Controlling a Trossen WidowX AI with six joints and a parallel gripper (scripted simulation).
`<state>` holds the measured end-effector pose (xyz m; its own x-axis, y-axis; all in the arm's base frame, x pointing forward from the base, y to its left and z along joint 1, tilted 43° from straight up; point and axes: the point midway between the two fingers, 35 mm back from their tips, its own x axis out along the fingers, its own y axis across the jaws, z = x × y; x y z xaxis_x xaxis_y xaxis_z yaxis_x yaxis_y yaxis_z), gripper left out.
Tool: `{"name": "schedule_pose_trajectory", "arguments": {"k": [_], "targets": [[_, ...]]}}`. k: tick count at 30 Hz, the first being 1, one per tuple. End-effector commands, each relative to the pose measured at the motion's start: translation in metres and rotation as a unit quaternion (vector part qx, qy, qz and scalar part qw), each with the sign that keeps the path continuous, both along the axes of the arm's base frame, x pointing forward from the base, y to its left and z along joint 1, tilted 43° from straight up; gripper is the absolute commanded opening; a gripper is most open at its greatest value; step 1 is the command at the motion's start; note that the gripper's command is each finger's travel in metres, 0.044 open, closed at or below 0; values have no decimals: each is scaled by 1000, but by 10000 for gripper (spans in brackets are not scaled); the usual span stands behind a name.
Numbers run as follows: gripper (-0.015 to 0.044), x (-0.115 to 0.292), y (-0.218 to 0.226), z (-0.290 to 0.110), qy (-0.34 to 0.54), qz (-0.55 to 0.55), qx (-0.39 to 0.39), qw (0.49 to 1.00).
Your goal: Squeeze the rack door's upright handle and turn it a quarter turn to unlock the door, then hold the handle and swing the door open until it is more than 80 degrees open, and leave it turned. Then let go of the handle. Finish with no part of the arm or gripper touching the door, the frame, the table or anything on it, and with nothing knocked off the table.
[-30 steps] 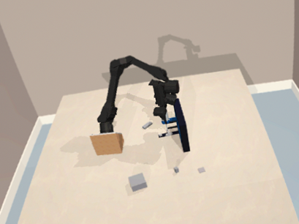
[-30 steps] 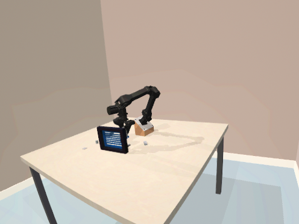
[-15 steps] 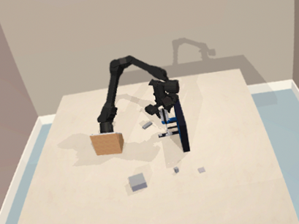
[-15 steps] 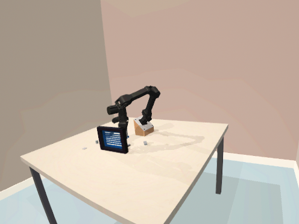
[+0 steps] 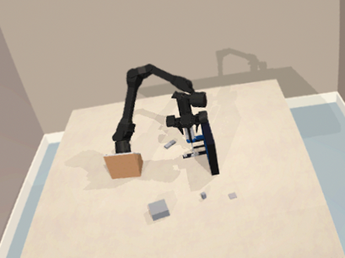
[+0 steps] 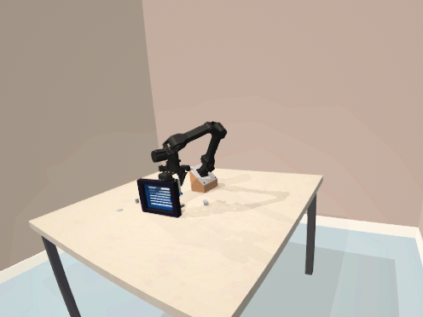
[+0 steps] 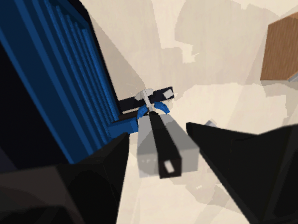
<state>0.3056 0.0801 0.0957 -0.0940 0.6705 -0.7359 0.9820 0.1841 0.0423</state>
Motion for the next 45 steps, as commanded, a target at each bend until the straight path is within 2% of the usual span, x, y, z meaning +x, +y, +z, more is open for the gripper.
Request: {"name": "schedule_pose_trajectory", "arguments": {"k": [1, 4, 11, 24, 29, 45], "targets": [[295, 0, 0, -1, 20, -22, -5, 1000], [295, 0, 0, -1, 20, -22, -5, 1000], [111, 0, 0, -1, 20, -22, -5, 1000], [24, 0, 0, -1, 20, -22, -5, 1000], [23, -1, -1, -1, 16, -17, -5, 1000], [23, -12, -9, -7, -84, 93, 9, 992]]}}
